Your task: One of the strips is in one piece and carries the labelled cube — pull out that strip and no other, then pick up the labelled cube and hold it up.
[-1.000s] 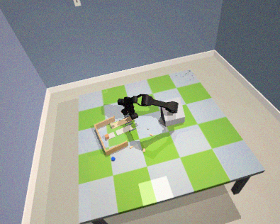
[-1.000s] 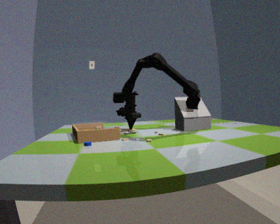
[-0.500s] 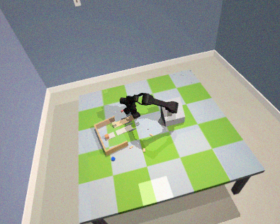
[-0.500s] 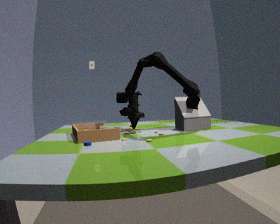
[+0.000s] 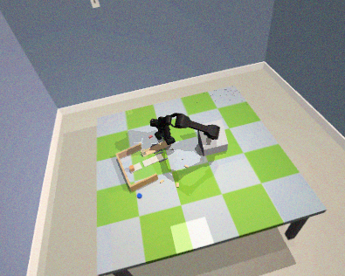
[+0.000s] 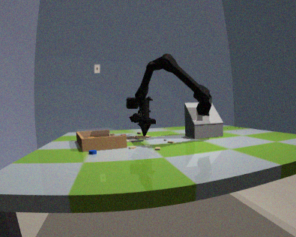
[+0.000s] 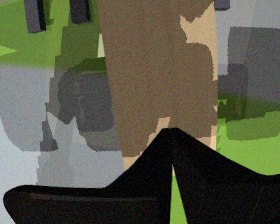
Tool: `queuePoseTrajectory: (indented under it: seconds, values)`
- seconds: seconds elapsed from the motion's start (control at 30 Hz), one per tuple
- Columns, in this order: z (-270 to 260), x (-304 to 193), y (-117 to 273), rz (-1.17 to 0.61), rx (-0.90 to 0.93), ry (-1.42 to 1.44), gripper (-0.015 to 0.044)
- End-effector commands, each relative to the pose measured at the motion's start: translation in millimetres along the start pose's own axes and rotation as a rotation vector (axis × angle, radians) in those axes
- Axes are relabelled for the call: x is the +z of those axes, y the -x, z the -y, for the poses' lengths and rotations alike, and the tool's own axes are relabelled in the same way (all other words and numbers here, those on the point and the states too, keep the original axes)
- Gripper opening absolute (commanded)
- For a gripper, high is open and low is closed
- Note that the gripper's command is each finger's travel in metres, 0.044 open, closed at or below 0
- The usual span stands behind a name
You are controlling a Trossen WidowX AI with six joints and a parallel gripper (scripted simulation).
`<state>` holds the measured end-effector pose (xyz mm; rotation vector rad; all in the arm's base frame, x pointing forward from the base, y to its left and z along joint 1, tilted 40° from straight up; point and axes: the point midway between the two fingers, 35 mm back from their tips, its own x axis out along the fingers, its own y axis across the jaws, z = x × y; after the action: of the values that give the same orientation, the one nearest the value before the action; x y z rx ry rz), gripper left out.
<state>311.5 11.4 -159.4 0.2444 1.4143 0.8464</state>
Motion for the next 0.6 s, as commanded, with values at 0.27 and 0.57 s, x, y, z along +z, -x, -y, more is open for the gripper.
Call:
queuePoseTrajectory:
  seconds: [0.27, 0.57]
  values:
    - [-3, -27, -4, -0.034, 0.003, -0.015, 0.0]
    - [-3, -39, -4, -0.035, 0.003, -0.016, 0.0]
